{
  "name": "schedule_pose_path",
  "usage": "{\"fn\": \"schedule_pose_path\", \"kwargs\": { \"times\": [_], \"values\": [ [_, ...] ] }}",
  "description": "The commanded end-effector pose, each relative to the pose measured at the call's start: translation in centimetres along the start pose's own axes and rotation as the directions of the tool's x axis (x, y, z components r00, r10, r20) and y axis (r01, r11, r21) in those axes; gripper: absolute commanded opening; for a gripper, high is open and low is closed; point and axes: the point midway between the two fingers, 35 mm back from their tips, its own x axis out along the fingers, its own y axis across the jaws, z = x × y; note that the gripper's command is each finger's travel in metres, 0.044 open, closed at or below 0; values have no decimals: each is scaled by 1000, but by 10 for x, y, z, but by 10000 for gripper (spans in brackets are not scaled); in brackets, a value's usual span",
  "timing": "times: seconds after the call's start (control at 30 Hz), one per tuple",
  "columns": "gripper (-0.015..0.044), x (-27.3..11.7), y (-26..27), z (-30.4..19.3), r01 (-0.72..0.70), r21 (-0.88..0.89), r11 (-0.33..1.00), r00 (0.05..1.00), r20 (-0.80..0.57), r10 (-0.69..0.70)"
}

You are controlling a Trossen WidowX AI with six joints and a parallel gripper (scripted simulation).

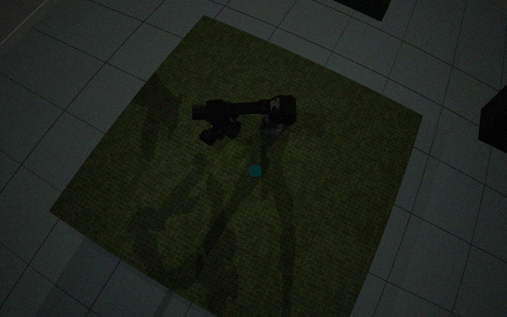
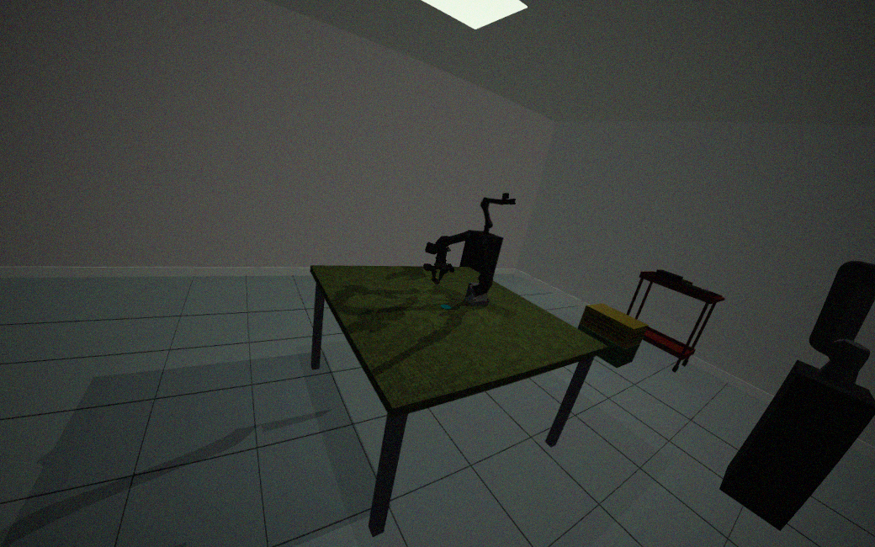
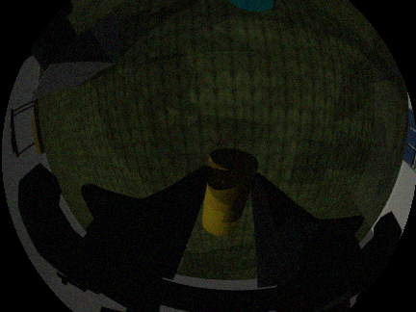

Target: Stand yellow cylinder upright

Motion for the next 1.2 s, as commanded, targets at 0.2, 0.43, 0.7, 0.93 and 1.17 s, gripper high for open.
{"fn": "schedule_pose_path", "kwargs": {
  "times": [0.2, 0.43, 0.7, 0.93, 1.17],
  "values": [
    [105, -37, 2, 2, 6, -11, 1000, 1000, -14, -6],
    [105, -48, 3, 3, 5, -11, 1000, 1000, -13, -6],
    [105, -52, -1, 17, 8, 124, 992, 1000, -16, -6],
    [105, -56, -6, 33, 12, 267, 964, 1000, -18, -7],
    [105, -59, -9, 49, 15, 404, 915, 1000, -20, -8]
  ]
}}
